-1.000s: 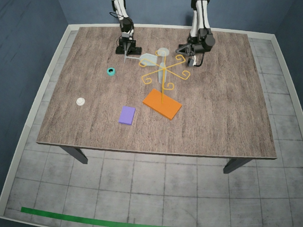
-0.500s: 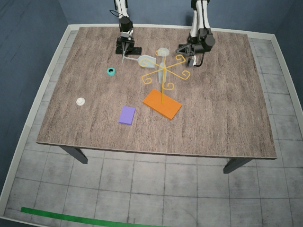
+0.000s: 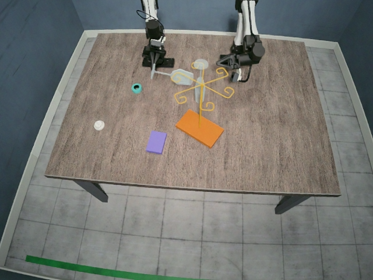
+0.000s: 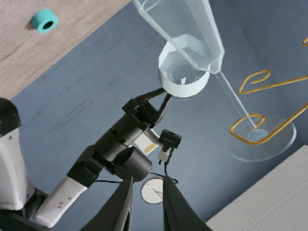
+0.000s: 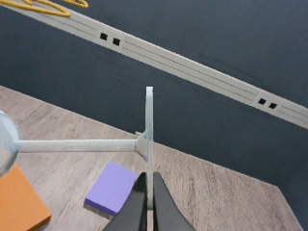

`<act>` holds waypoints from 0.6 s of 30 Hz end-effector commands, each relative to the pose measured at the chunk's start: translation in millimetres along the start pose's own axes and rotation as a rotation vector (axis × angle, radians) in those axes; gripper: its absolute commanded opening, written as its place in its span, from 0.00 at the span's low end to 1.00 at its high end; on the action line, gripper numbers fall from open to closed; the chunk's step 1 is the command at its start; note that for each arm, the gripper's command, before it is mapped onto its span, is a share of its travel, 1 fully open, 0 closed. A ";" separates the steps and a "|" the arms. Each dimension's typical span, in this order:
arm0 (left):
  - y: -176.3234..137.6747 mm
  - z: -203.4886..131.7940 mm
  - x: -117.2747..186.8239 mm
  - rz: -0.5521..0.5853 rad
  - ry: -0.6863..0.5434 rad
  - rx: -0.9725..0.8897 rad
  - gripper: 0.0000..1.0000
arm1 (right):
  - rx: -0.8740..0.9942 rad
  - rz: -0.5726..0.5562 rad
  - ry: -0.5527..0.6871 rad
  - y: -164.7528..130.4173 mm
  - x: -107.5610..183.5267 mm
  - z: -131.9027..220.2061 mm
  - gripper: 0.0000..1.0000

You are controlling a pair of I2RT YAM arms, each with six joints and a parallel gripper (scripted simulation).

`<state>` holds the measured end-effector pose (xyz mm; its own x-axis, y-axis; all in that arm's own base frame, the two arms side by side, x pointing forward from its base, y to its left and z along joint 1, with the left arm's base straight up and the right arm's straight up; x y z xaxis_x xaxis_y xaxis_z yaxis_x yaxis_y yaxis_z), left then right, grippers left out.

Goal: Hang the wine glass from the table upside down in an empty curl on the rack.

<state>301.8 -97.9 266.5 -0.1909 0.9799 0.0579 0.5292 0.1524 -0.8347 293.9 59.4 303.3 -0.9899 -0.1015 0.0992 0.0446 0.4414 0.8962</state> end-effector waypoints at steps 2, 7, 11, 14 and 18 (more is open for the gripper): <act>-7.3 -7.7 1.9 0.005 -0.003 -0.038 0.18 | 0.008 -0.067 -0.007 22.1 -1.3 -9.8 0.00; -7.3 -7.7 1.9 0.005 -0.003 -0.038 0.18 | 0.056 -0.073 0.015 28.9 -9.6 -10.8 0.00; -7.3 -7.7 1.9 0.005 -0.003 -0.038 0.18 | 0.090 -0.080 0.031 34.1 -15.9 -12.3 0.00; -7.3 -7.7 1.9 0.005 -0.003 -0.038 0.18 | 0.115 -0.085 0.044 37.7 -20.7 -13.1 0.00; -7.3 -7.7 1.9 0.005 -0.003 -0.038 0.18 | 0.132 -0.088 0.051 40.1 -23.9 -13.7 0.00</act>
Point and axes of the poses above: on each arm, the point where the finger pads meet when closed, its own x axis back along the fingers, its own z axis across the jaws, y = z × x, the point moved 5 cm from there along x, back along the fingers, and after that the axes turned 5 degrees about x, right-handed, at the moved point
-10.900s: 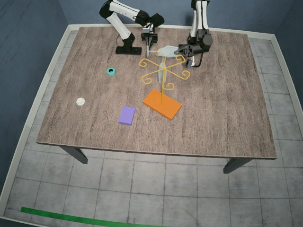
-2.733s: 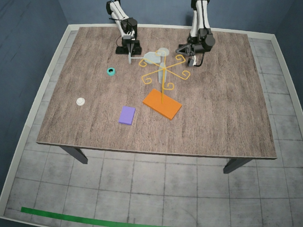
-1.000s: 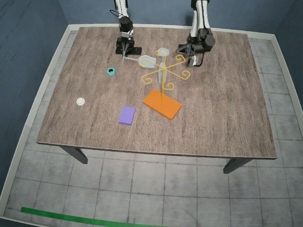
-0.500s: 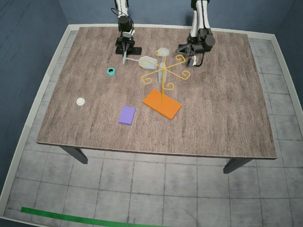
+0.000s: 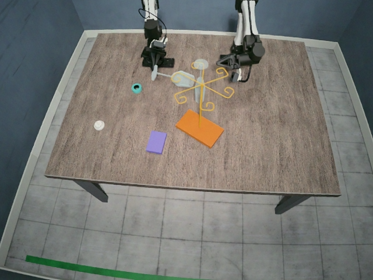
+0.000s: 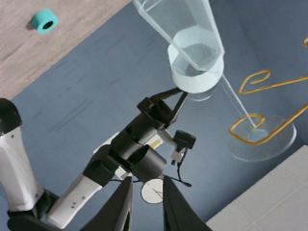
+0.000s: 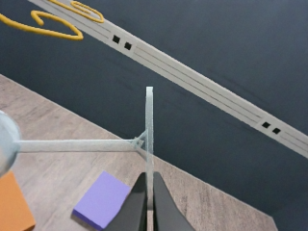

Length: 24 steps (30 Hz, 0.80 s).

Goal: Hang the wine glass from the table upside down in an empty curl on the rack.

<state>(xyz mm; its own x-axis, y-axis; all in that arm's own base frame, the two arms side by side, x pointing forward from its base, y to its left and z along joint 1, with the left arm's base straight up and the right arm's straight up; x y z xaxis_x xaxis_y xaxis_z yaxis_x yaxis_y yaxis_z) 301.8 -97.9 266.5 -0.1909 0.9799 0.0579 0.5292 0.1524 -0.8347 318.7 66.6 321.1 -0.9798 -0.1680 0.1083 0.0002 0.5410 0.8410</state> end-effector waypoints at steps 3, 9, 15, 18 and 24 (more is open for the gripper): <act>-7.3 -7.7 1.9 0.005 -0.003 -0.038 0.18 | 0.031 -0.065 -0.007 21.1 -4.2 -12.7 0.00; -7.3 -7.7 1.9 0.005 -0.003 -0.038 0.18 | 0.077 -0.075 0.013 27.0 -13.7 -16.0 0.00; -7.3 -7.7 1.9 0.005 -0.003 -0.038 0.18 | 0.123 -0.086 0.032 31.9 -23.0 -19.4 0.00; -7.3 -7.7 1.9 0.005 -0.003 -0.038 0.18 | 0.121 -0.090 0.031 33.6 -22.7 -20.4 0.00; -7.3 -7.7 1.9 0.005 -0.003 -0.038 0.18 | 0.190 -0.108 0.060 39.1 -34.8 -21.7 0.00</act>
Point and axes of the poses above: on each arm, the point where the finger pads meet when closed, its own x axis back along the fingers, its own z axis across the jaws, y = z × x, the point moved 5 cm from there along x, back along the fingers, and after that the axes turned 5 degrees about x, right-handed, at the moved point
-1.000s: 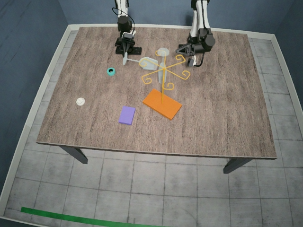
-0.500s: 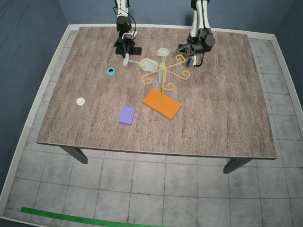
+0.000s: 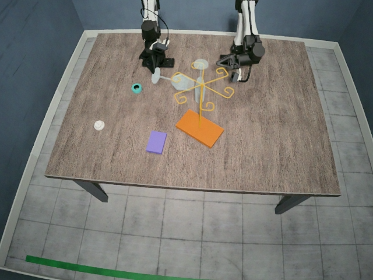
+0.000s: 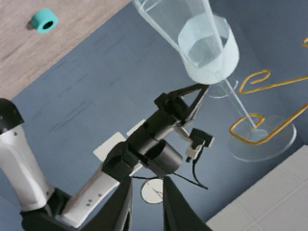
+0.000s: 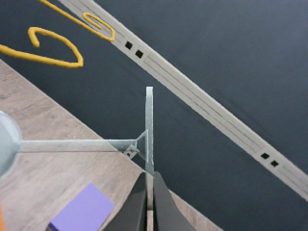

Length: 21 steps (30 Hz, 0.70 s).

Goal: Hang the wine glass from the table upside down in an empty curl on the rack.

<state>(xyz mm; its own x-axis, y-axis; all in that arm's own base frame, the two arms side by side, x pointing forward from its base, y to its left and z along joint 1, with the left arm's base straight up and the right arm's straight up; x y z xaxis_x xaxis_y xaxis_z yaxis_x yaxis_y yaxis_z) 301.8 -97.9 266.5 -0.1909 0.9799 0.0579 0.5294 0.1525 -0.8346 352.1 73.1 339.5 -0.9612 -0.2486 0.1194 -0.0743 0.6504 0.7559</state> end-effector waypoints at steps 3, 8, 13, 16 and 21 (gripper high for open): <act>-7.3 -7.7 1.9 0.005 -0.003 -0.038 0.18 | 0.073 -0.075 -0.005 20.8 -8.1 -15.3 0.00; -7.3 -7.7 1.9 0.005 -0.003 -0.038 0.18 | 0.125 -0.094 0.016 25.1 -16.9 -17.7 0.00; -7.3 -7.7 1.9 0.005 -0.003 -0.038 0.18 | 0.150 -0.102 0.024 26.9 -21.6 -19.0 0.00; -7.3 -7.7 1.9 0.005 -0.003 -0.038 0.18 | 0.184 -0.115 0.034 29.4 -27.6 -20.8 0.00; -7.3 -7.7 1.9 0.005 -0.003 -0.038 0.18 | 0.239 -0.134 0.050 32.2 -36.9 -24.0 0.00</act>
Point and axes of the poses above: on each arm, the point where the finger pads meet when closed, its own x axis back along the fingers, its own z axis across the jaws, y = z × x, the point moved 5 cm from there along x, back along the fingers, and after that the axes turned 5 degrees about x, right-handed, at the moved point
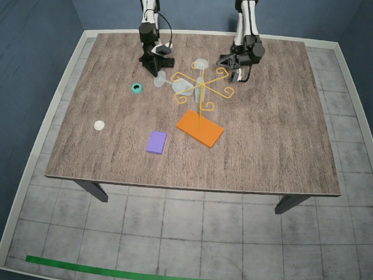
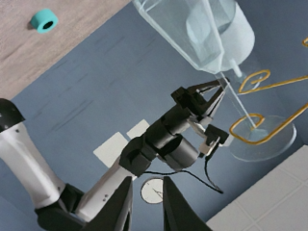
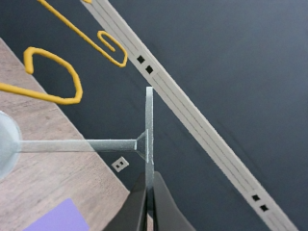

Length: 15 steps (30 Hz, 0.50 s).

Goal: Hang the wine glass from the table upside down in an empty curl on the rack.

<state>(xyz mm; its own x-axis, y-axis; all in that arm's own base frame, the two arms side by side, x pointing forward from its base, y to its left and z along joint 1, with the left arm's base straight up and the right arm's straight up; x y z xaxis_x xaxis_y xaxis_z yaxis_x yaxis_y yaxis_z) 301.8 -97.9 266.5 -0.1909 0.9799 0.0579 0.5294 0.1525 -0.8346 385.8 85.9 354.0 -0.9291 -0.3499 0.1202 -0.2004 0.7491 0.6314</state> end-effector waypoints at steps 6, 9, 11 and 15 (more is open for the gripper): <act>-7.3 -7.7 1.9 0.005 -0.003 -0.038 0.18 | 0.098 -0.075 -0.012 13.7 -10.4 -20.3 0.00; -7.3 -7.7 1.9 0.005 -0.003 -0.038 0.18 | 0.124 -0.088 -0.002 14.6 -15.2 -21.8 0.00; -7.3 -7.7 1.9 0.005 -0.003 -0.038 0.18 | 0.149 -0.102 0.006 15.9 -19.8 -22.9 0.00; -7.3 -7.7 1.9 0.005 -0.003 -0.038 0.18 | 0.196 -0.128 0.022 17.7 -27.7 -24.6 0.00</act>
<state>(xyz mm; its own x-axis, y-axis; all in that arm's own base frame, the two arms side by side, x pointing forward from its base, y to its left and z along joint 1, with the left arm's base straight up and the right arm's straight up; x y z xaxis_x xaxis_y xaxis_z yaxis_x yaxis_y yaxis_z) 301.8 -97.9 266.5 -0.1909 0.9799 0.0579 0.5295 0.1525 -0.8345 410.1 91.8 362.1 -0.8988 -0.4224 0.1172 -0.3034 0.7924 0.5291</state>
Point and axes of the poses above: on each arm, the point where the finger pads meet when closed, its own x axis back along the fingers, its own z axis across the jaws, y = z × x, the point moved 5 cm from there along x, back along the fingers, and after that the axes turned 5 degrees about x, right-handed, at the moved point
